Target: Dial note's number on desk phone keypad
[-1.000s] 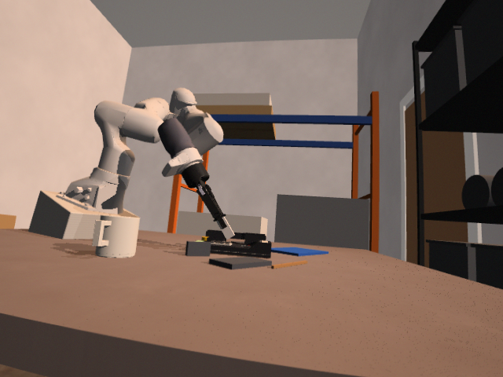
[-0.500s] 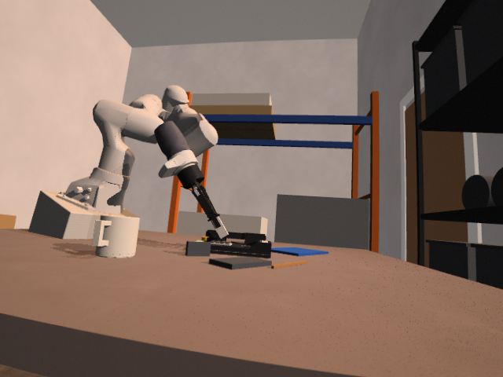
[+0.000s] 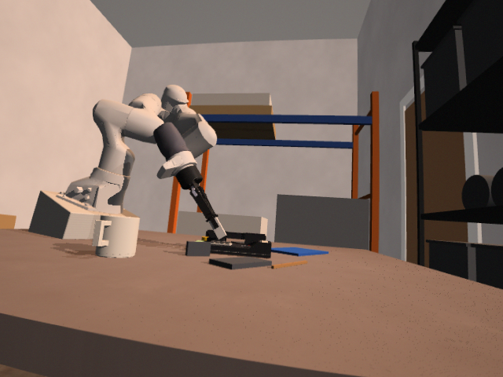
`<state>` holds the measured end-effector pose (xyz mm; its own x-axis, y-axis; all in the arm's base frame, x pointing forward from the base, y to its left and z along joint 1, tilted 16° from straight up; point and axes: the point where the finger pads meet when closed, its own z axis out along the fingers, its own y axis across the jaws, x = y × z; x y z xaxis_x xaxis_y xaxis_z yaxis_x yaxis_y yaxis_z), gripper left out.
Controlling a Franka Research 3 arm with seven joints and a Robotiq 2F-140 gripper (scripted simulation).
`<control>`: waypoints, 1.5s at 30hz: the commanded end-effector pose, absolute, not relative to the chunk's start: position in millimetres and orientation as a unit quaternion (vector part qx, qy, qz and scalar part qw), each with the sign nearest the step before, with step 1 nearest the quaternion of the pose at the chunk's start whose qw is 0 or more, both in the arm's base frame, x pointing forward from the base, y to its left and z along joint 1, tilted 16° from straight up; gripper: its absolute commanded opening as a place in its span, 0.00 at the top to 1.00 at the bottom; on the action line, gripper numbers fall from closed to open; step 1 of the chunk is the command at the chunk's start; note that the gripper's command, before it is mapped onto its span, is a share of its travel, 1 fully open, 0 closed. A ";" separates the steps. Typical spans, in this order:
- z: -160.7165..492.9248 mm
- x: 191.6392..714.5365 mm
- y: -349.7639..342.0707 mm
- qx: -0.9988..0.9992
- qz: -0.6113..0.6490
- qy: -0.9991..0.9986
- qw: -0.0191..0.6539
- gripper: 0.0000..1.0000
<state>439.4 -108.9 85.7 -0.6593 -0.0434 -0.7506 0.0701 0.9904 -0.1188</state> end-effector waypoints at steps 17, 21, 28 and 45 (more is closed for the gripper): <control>81.6 440.8 -110.3 0.010 -0.069 0.908 0.414 1.00; 81.2 440.9 -110.4 0.010 -0.069 0.908 0.414 1.00; 80.3 441.1 -110.5 0.010 -0.069 0.908 0.414 1.00; 79.1 441.4 -110.7 0.010 -0.069 0.908 0.414 1.00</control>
